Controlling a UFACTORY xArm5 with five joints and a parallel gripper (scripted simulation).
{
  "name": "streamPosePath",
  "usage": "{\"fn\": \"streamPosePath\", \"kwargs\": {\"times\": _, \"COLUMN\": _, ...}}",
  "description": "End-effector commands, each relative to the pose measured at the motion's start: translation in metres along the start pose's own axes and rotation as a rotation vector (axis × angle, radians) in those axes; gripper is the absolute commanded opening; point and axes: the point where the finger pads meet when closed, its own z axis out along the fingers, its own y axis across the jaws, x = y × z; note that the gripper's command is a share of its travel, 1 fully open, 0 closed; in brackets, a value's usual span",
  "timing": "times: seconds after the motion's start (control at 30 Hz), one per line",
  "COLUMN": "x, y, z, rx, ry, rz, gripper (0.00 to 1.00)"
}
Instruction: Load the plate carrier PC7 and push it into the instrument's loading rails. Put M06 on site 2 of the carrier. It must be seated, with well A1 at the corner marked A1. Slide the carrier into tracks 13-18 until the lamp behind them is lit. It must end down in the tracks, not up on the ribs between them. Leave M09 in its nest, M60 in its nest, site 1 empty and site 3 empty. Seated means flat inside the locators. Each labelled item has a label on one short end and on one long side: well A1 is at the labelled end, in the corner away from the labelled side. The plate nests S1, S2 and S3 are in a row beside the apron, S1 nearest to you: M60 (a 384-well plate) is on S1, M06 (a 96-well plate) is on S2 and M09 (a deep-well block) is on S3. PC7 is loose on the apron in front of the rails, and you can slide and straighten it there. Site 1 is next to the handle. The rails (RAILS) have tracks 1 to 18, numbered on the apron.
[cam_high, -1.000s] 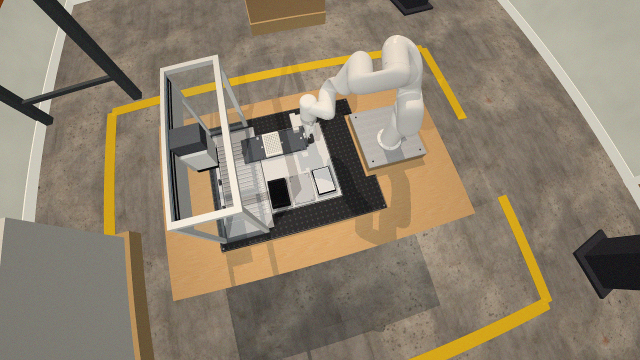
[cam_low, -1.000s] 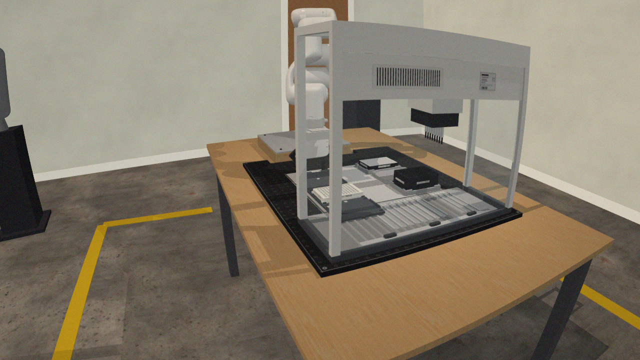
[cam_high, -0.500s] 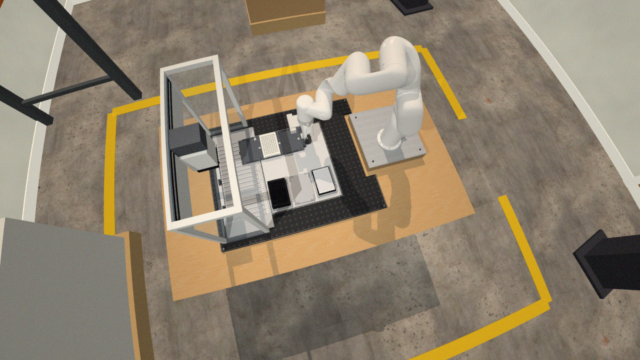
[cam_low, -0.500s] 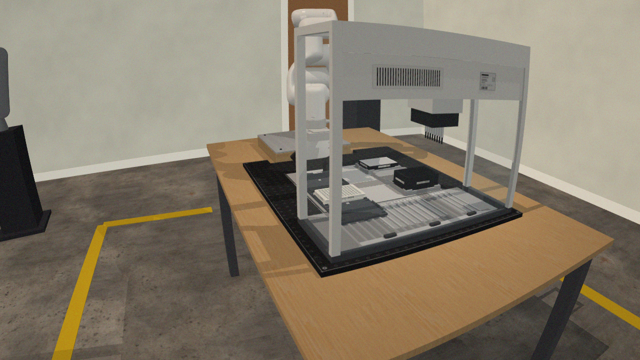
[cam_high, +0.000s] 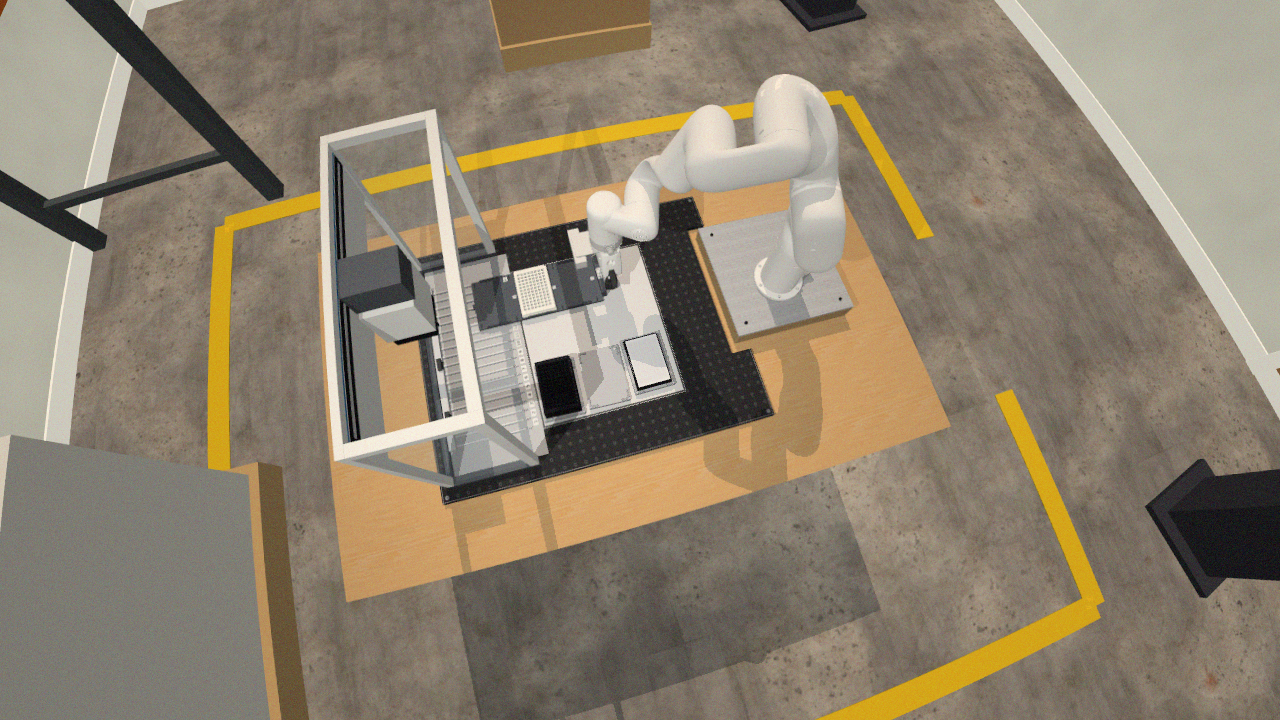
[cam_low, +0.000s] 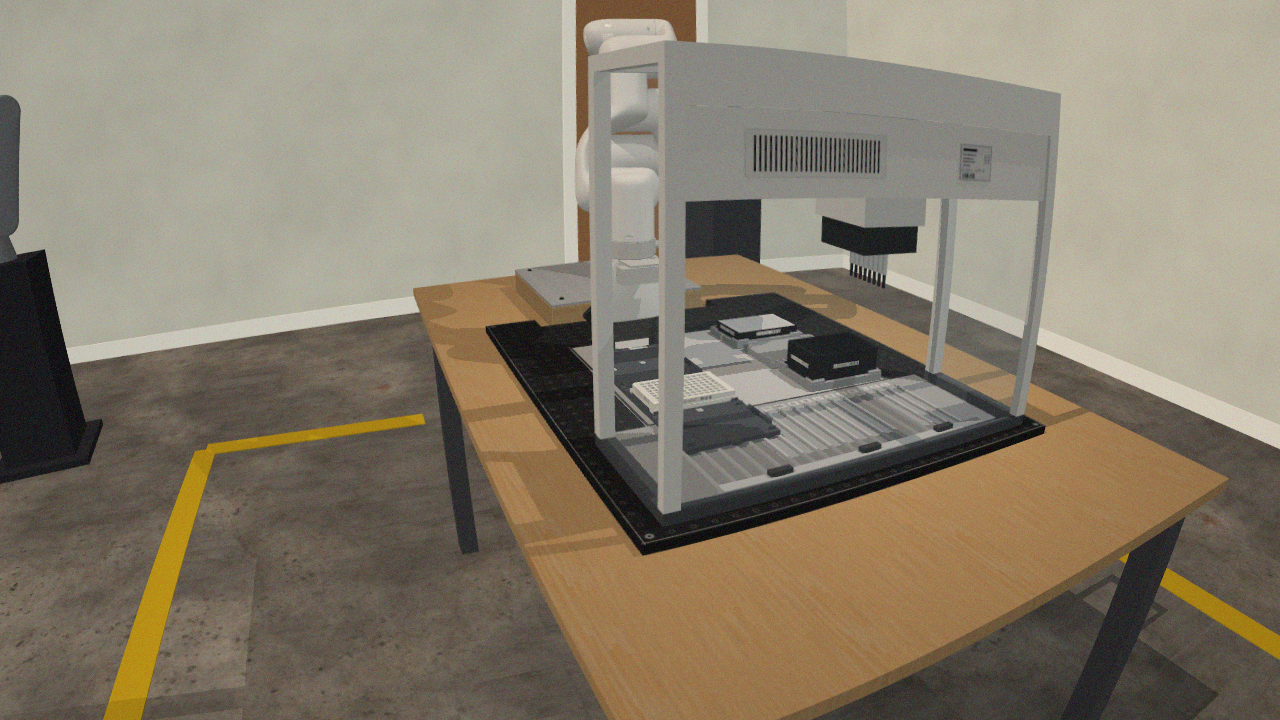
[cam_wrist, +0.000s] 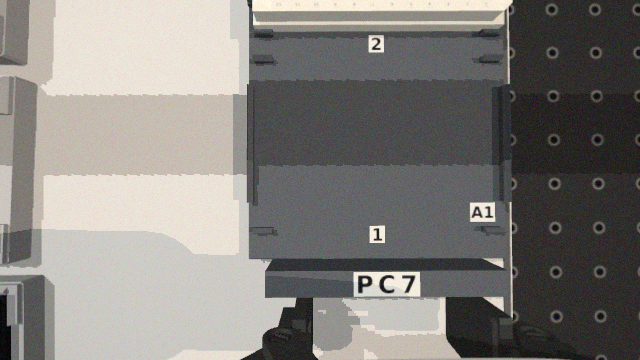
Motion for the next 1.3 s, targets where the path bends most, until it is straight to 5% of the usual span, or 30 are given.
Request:
{"fn": "streamPosePath", "kwargs": {"times": 0.0, "x": 0.006, "y": 0.0, "z": -0.001, "rx": -0.001, "ry": 0.004, "rz": 0.0, "gripper": 0.81}}
{"fn": "streamPosePath", "kwargs": {"times": 1.27, "x": 0.038, "y": 0.0, "z": -0.001, "rx": -0.001, "ry": 0.004, "rz": 0.0, "gripper": 0.81}}
